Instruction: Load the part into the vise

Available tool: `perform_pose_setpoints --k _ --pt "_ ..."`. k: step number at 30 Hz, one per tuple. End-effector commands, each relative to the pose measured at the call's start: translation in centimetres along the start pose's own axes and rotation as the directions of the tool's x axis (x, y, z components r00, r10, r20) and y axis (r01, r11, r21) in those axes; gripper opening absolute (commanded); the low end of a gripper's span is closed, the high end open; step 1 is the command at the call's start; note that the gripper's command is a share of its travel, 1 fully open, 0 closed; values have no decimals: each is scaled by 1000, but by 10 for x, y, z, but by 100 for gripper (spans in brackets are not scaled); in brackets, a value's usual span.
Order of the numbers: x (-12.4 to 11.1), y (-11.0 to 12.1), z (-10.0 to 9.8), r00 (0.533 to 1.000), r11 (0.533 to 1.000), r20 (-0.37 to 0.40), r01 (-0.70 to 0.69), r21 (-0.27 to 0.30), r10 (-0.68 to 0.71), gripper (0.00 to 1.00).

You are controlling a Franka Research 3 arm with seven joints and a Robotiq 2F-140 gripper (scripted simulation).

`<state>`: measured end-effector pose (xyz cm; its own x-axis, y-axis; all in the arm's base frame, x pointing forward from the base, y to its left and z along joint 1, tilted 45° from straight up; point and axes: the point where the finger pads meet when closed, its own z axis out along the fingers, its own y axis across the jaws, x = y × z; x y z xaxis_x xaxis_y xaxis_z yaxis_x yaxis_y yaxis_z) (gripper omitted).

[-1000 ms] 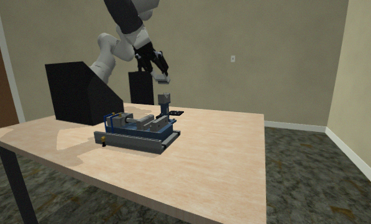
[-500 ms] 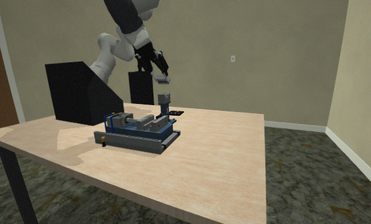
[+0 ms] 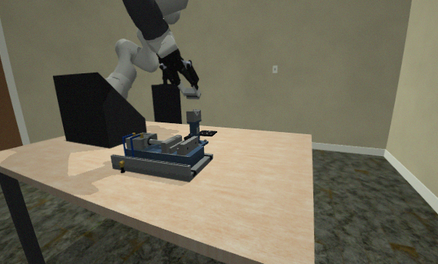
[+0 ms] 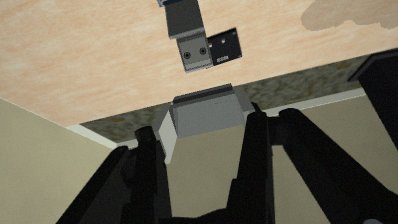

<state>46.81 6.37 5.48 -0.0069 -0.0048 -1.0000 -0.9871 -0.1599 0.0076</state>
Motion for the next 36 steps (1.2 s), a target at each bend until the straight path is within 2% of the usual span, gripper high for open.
perform_pose_setpoints --k 1,36 --pt "-2 -1 -1 1000 1000 4 6 2 -6 0" --pt "10 -1 10 1000 1000 4 6 2 -6 0"
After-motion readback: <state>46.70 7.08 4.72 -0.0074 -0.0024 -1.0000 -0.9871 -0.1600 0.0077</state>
